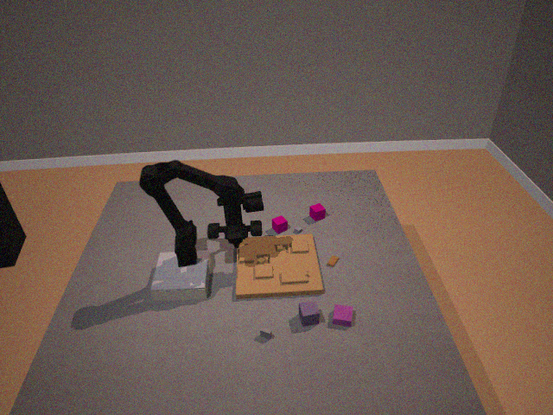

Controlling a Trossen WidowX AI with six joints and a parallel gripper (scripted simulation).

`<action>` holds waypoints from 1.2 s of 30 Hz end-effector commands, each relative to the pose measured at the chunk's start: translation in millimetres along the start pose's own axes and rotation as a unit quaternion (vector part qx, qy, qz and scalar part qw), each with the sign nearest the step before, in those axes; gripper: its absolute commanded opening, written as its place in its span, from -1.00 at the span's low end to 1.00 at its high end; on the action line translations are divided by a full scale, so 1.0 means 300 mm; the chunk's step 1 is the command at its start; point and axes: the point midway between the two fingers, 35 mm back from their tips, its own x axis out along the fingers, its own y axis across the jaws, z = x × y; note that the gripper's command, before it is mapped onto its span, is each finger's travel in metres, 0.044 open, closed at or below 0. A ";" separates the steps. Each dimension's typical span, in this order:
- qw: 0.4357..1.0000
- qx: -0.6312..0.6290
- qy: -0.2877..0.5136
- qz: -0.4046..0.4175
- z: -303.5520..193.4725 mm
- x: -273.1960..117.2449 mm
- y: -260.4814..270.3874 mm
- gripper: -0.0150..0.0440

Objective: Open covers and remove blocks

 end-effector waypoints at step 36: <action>1.000 0.002 -0.001 -0.005 0.001 0.057 -0.006 -0.49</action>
